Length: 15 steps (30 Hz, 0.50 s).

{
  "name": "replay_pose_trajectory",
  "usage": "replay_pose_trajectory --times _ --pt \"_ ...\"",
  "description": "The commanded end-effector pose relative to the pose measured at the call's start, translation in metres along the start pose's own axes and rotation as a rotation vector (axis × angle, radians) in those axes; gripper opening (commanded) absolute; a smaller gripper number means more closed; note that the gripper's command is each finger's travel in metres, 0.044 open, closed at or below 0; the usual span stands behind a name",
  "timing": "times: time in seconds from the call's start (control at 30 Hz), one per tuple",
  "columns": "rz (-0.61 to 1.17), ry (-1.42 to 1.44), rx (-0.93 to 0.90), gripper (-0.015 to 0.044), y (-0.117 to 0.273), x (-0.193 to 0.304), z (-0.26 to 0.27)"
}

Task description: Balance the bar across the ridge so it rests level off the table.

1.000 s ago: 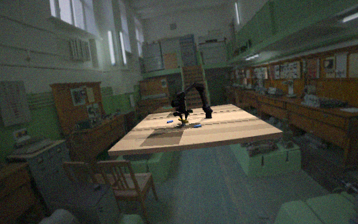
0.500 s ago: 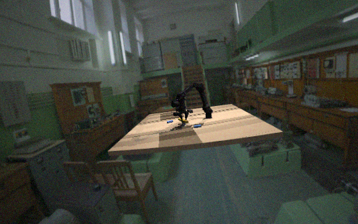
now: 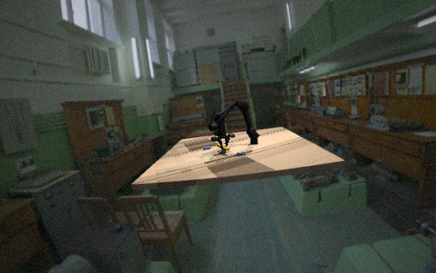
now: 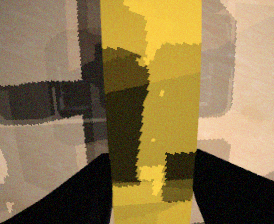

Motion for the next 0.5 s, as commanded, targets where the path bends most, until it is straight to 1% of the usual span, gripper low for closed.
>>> replay_pose_trajectory --times 0.0,0.47 --pt "0.004 -0.003 0.002 0.0 -0.0019 0.0005 -0.0001" --pt "0.004 -0.003 0.002 0.0 -0.0003 0.0006 -0.0001"
Point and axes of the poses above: the point midway between the two fingers, 35 mm back from their tips, its own y axis back along the fingers, its own z axis across the jaws, x = y × z, the point moved 7 cm from there along y, back along the fingers, and after that the axes turned 2 degrees about y, right-handed, at the moved point
